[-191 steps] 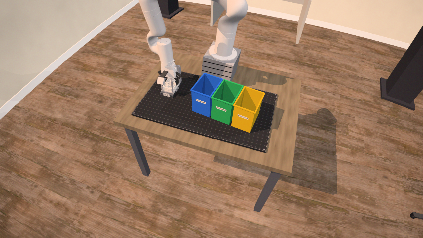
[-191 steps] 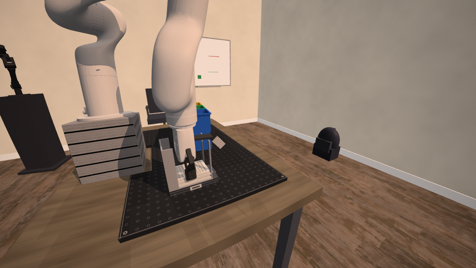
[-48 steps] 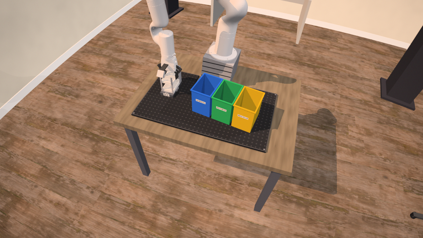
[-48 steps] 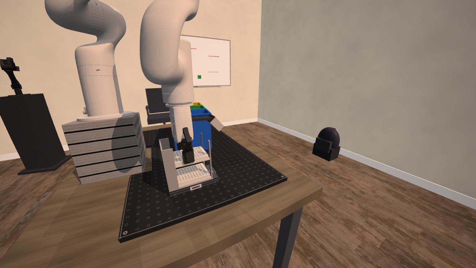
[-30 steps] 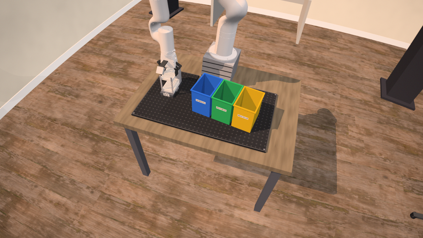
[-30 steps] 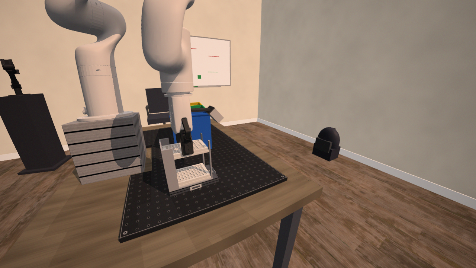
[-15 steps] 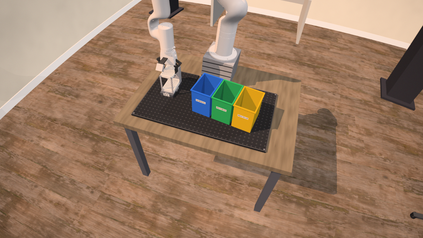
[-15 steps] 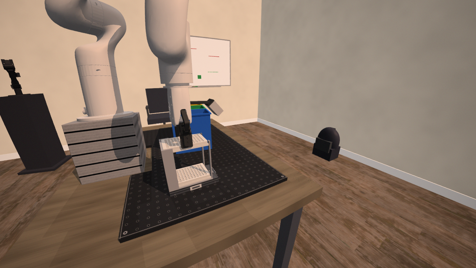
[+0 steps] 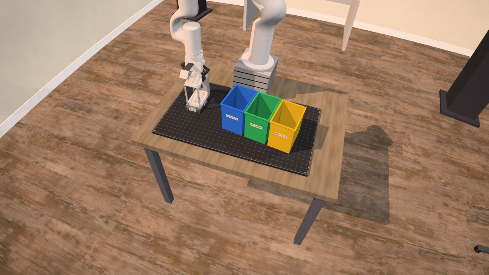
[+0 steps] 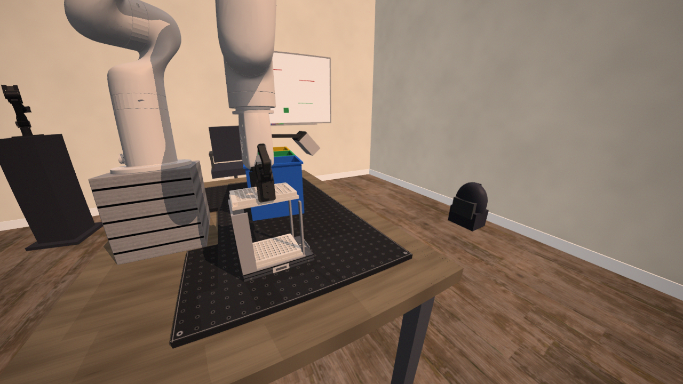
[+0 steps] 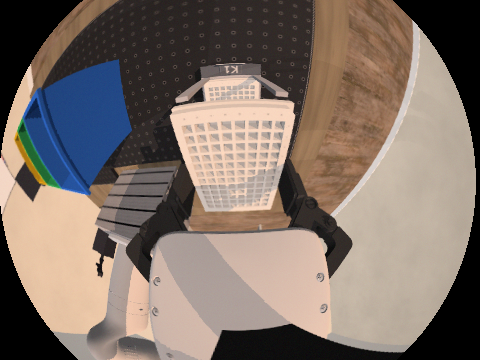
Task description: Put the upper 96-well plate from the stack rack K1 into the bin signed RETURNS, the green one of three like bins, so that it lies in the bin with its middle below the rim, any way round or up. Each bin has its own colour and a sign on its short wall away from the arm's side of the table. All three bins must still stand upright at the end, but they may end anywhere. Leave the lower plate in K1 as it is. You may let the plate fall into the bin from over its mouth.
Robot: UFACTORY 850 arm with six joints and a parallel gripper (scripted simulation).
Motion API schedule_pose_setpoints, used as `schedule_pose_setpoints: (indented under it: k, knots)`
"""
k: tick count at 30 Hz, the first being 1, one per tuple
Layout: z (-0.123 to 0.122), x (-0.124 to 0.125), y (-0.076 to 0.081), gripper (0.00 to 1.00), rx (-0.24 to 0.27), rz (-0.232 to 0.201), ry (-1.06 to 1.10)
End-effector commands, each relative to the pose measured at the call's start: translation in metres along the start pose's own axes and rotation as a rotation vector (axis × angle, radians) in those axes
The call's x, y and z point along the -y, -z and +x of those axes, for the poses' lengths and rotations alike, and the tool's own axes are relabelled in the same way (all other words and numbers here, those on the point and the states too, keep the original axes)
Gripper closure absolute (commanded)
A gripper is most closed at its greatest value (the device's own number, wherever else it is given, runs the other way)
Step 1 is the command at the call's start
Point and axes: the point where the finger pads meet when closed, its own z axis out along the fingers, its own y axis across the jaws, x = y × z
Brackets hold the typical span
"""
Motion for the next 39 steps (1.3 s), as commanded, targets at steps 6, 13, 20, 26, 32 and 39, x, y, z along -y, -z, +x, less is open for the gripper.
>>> schedule_pose_setpoints:
  k: [6, 13, 20, 26, 32, 39]
  knots:
    - [0.001, -0.001, 0.016, 1.0, -0.001, 0.019, -0.001]
    - [0.001, -0.001, 0.026, 1.0, -0.001, 0.019, -0.001]
    - [0.001, -0.001, 0.038, 1.0, -0.001, 0.019, -0.001]
    - [0.001, -0.002, 0.044, 1.0, -0.001, 0.019, -0.001]
    - [0.001, -0.002, 0.054, 1.0, -0.001, 0.019, -0.001]
    - [0.001, -0.002, 0.066, 1.0, -0.001, 0.019, -0.001]
